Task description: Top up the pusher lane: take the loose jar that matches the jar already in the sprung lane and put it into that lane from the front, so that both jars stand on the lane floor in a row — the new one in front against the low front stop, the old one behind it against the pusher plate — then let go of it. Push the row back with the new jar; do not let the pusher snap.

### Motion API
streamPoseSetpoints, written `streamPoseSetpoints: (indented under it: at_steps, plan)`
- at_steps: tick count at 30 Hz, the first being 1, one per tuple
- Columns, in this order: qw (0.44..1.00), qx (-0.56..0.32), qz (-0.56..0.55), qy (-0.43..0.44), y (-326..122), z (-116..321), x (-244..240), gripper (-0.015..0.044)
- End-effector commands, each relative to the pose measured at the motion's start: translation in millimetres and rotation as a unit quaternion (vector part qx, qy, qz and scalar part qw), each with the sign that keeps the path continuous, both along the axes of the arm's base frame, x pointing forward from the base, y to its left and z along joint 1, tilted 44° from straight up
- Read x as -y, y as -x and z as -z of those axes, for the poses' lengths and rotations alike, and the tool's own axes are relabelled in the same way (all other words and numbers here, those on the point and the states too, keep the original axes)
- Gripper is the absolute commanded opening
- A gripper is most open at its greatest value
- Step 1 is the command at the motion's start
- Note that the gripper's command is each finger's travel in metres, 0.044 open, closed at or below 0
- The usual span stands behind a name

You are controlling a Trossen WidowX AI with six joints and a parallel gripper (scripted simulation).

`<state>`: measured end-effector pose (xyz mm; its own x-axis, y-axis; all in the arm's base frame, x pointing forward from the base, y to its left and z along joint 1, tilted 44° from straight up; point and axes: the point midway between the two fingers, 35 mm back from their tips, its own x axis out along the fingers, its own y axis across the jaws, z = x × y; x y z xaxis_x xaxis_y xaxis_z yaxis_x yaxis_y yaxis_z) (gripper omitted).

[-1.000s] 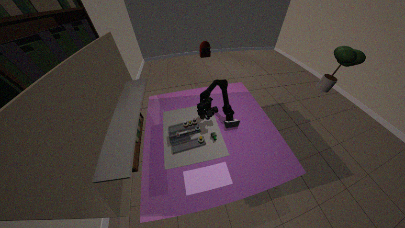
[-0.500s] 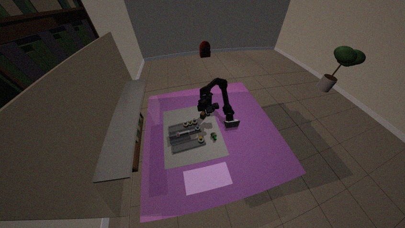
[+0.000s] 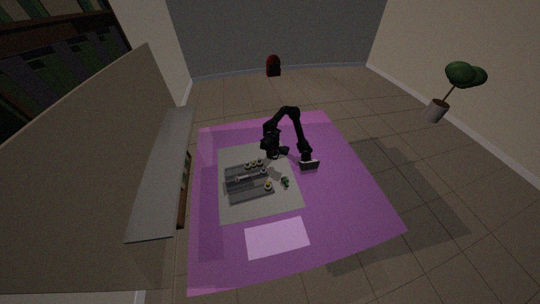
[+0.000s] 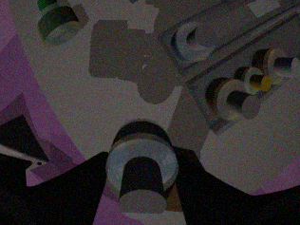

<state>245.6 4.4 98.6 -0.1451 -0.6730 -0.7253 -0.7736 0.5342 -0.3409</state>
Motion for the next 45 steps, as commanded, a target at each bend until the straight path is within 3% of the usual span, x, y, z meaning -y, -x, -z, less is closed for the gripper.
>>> streamPoseSetpoints:
  at_steps: [1,22,45]
  plan:
    - [0.998,0.046,0.048,0.01,-8,8,-1,0.0]
    - [0.902,0.292,0.311,0.062,-41,58,-3,0.0]
    - [0.897,0.299,0.319,0.064,-41,77,14,0.0]
